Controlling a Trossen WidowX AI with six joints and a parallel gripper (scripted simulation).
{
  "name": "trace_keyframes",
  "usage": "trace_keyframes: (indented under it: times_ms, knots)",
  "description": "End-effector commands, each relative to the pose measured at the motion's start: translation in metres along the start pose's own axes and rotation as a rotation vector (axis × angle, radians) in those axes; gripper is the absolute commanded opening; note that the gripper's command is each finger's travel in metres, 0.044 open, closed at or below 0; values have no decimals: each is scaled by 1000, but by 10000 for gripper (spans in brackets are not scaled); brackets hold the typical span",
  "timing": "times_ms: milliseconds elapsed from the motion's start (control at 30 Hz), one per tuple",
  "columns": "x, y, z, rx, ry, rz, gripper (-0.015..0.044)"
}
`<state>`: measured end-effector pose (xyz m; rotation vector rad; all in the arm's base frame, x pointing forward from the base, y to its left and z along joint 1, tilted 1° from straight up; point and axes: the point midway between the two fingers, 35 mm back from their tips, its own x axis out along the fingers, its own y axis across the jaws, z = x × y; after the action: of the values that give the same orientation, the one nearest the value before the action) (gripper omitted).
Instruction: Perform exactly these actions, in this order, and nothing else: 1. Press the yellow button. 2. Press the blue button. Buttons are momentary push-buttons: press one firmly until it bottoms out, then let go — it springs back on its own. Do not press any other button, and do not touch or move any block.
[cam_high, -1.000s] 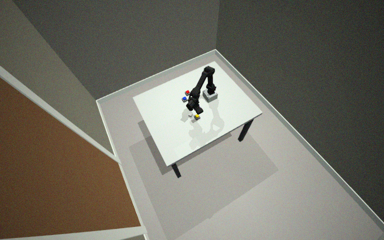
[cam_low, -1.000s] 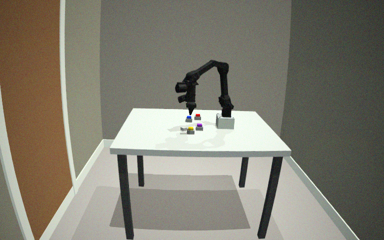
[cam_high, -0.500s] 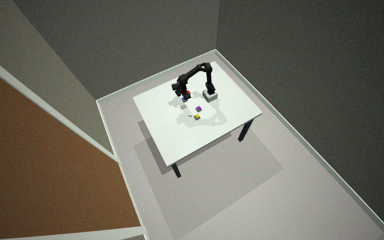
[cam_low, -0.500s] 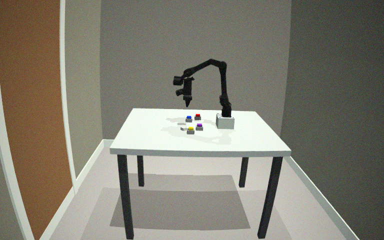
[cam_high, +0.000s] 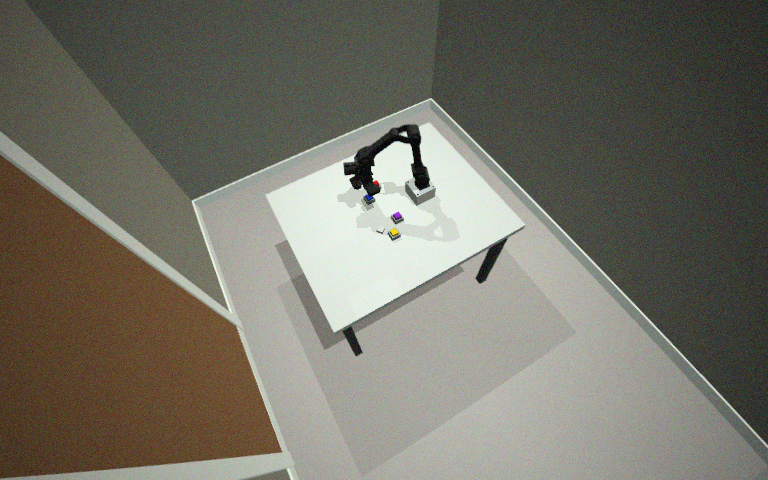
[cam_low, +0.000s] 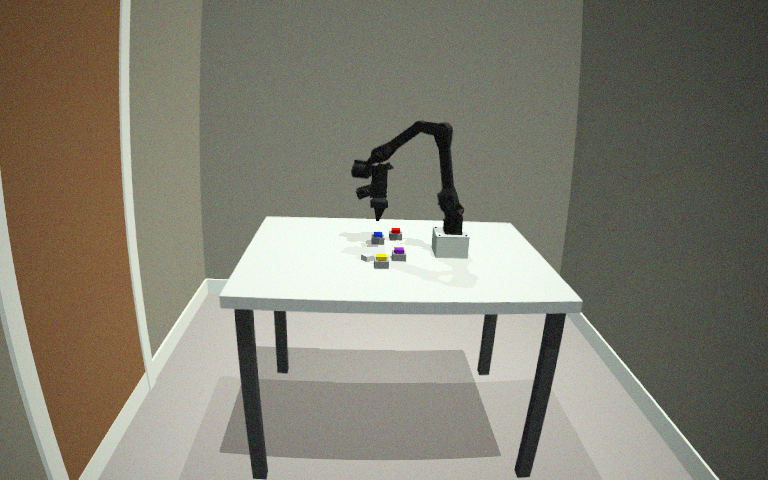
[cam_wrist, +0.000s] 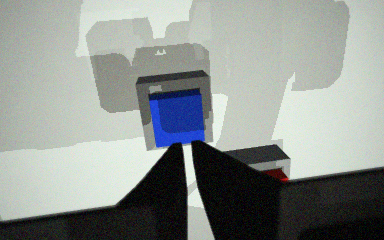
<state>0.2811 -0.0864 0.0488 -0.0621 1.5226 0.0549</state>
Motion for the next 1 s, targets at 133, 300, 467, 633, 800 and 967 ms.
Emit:
trace_keyframes:
  times_ms: [133,300,467,633,800,967]
  knots:
    - [23,1,-4,-6,10,8,20]
    - [31,1,-4,-6,10,8,20]
    - [39,1,-4,-6,10,8,20]
    - [47,1,-4,-6,10,8,20]
    - [54,1,-4,-6,10,8,20]
    - [55,1,-5,-6,10,8,20]
